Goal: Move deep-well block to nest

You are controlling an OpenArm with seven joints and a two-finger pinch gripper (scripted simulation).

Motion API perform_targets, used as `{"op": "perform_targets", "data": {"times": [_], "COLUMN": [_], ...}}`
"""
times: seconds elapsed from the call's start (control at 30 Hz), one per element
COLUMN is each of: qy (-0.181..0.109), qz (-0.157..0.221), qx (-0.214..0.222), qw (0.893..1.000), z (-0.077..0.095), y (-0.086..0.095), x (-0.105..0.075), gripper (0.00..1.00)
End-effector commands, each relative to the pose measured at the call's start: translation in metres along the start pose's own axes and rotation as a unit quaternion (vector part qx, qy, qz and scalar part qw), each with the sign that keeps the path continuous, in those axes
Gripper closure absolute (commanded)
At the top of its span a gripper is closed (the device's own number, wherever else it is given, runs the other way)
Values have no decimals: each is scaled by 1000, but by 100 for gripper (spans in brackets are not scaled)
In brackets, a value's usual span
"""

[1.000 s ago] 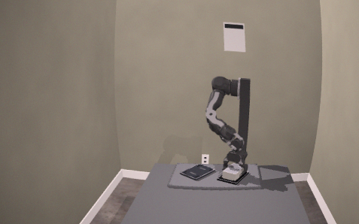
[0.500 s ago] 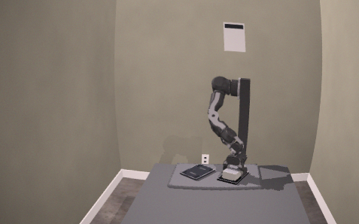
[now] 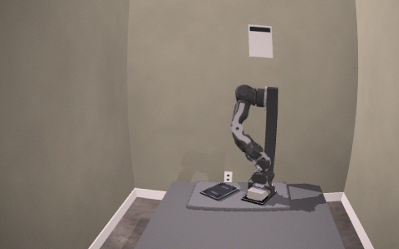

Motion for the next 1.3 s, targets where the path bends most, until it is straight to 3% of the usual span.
{"op": "perform_targets", "data": {"times": [0.0, 1.0, 1.27], "qy": [-3, -1, -2], "qz": [3, -2, 1], "qx": [-1, 1, -1], "qw": [1000, 1000, 1000], "z": [2, 1, 1], "y": [1, 0, 1], "x": [-1, -2, -2], "gripper": [23, 23, 50]}}
Point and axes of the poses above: the point where the finger pads meet when closed, its own x axis out along the fingers, its own y axis across the jaws, z = x × y, the point moved 4 cm from there along -x, back along the fingers, and after that the axes turned 8 degrees about -x, right-handed, at the moved point
